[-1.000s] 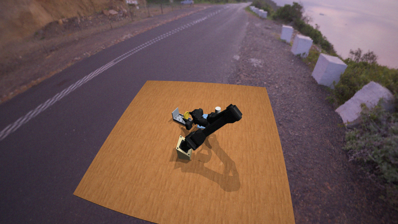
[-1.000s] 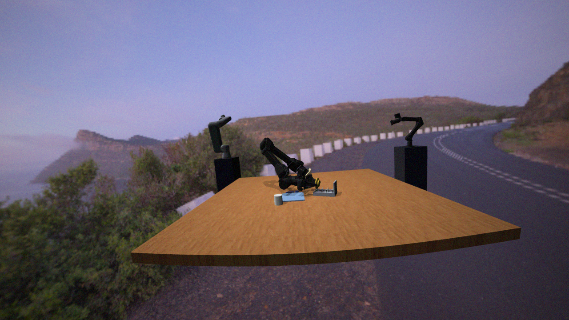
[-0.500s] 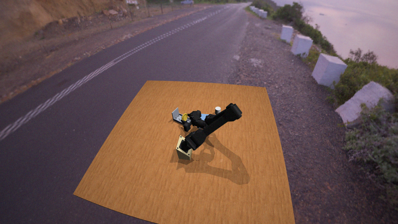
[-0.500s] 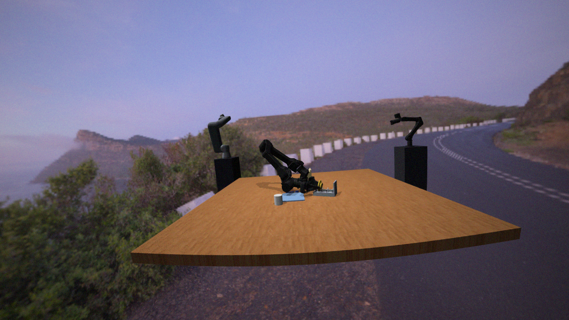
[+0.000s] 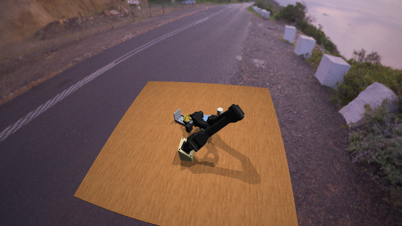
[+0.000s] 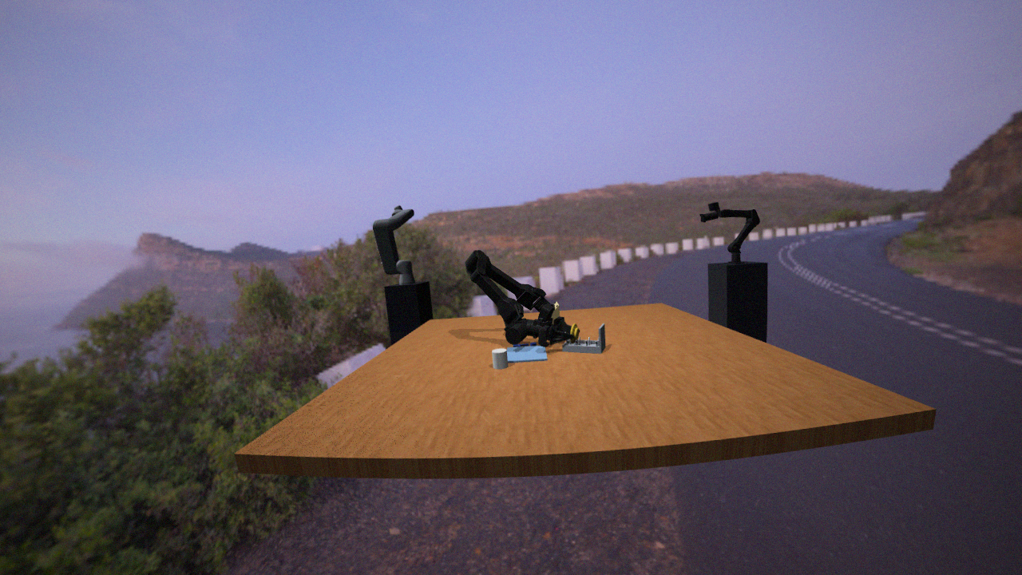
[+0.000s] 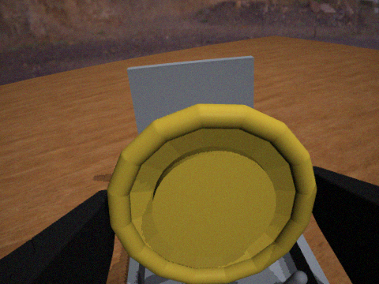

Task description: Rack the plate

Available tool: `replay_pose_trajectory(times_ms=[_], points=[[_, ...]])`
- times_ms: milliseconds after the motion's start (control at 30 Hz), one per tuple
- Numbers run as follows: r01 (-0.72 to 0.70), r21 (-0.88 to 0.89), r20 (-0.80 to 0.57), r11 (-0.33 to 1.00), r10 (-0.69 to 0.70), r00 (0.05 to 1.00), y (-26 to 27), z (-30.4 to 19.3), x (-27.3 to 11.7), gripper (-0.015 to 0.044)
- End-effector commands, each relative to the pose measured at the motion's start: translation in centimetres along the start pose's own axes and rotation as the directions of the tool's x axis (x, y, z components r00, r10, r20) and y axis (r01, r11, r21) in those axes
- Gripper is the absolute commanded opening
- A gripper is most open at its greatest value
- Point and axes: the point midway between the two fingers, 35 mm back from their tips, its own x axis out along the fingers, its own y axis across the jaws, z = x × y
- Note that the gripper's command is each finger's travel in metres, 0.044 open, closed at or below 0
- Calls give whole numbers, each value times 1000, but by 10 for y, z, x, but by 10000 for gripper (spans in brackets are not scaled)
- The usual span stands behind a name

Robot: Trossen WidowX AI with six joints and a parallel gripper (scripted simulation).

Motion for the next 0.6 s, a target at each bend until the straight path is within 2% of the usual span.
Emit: replay_pose_trajectory(times_ms=[0, 267, 500, 567], points=[[0, 0, 0, 1000, 0, 1000, 0, 0, 0, 184], [0, 0, 0, 1000, 0, 1000, 0, 0, 0, 394], [-1, 0, -1, 1000, 1, 1000, 0, 2, 0, 400], [-4, -2, -4, 1000, 4, 1000, -4, 16, -1, 400]])
